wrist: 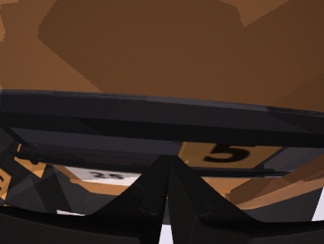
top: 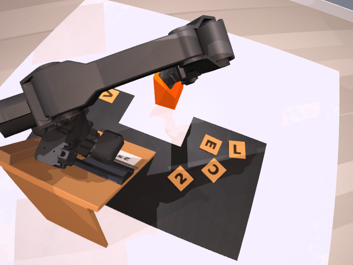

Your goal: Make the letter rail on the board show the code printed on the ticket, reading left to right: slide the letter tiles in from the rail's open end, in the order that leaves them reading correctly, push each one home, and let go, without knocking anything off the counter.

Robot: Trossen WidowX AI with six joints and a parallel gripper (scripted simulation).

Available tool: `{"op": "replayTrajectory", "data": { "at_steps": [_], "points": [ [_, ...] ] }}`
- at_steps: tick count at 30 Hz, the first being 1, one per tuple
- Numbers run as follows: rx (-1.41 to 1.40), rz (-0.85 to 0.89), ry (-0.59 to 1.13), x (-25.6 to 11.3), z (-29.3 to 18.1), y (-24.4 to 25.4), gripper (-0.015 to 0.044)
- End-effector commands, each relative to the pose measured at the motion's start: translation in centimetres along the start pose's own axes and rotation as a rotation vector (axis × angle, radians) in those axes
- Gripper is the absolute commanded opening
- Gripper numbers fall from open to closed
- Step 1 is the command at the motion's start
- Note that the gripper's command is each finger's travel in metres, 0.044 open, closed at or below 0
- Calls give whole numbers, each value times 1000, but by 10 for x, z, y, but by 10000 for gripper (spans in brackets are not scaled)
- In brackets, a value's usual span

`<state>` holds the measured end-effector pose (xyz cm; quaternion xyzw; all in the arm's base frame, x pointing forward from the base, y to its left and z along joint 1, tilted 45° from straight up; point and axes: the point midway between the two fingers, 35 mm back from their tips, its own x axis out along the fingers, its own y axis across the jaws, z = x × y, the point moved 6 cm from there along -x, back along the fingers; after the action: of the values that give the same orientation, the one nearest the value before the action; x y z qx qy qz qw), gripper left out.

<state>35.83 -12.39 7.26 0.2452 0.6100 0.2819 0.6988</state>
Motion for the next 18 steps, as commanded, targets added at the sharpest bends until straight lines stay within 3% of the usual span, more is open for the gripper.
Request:
{"op": "replayTrajectory", "data": {
  "at_steps": [1, 18],
  "points": [
    [1, 3, 0, 3, 2, 1, 0],
    [1, 3, 0, 7, 6, 1, 0]
  ]
}}
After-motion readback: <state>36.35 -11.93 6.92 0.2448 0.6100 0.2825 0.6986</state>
